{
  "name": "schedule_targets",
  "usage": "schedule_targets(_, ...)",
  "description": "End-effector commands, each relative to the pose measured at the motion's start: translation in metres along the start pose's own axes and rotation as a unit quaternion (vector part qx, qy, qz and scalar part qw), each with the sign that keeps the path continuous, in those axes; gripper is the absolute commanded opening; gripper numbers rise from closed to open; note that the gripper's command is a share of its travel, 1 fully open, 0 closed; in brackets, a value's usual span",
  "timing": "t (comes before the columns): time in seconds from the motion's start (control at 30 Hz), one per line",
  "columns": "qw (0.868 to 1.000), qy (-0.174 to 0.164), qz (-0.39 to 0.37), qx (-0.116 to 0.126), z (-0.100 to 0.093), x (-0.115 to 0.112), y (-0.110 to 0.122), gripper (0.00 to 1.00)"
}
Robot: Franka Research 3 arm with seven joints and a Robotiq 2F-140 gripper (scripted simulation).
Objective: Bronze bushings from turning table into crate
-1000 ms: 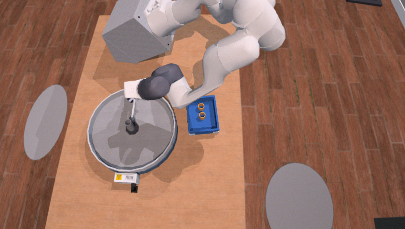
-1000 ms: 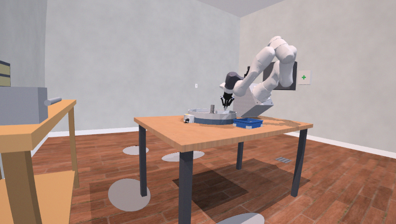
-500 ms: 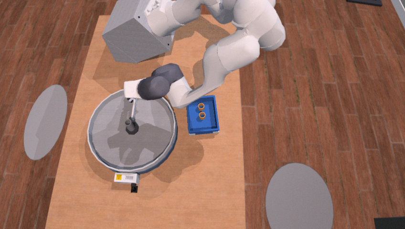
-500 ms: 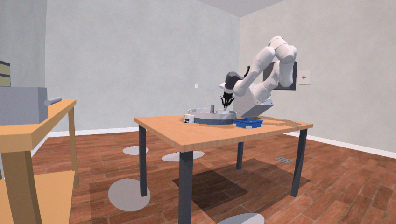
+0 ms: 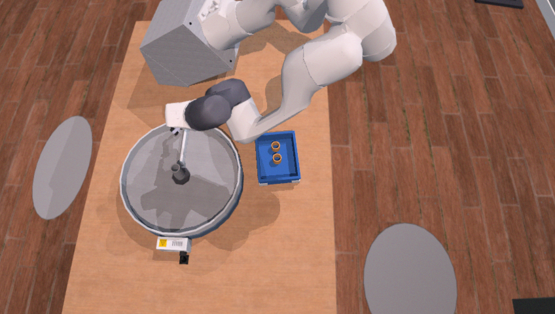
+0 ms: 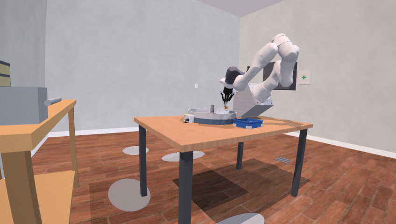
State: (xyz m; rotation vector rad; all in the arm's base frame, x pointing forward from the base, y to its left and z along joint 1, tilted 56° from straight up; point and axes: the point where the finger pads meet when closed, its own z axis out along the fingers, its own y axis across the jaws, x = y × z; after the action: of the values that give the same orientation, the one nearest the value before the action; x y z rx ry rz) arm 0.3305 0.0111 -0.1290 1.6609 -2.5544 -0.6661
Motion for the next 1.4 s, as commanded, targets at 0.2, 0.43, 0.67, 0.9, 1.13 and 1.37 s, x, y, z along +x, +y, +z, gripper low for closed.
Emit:
schedule_targets(0.2, 1.0, 0.0, -0.006, -0.007, -0.034, 0.03, 0.003, 0.0)
schedule_targets(0.43, 1.0, 0.0, -0.006, -0.007, -0.047, 0.04, 0.003, 0.0)
schedule_targets(0.67, 1.0, 0.0, -0.006, -0.007, -0.053, 0.046, 0.003, 0.0)
schedule_targets(0.9, 1.0, 0.0, -0.006, -0.007, -0.053, 0.046, 0.003, 0.0)
schedule_targets(1.13, 1.0, 0.0, -0.006, -0.007, -0.053, 0.046, 0.003, 0.0)
schedule_targets(1.37, 1.0, 0.0, -0.006, -0.007, -0.053, 0.046, 0.003, 0.0)
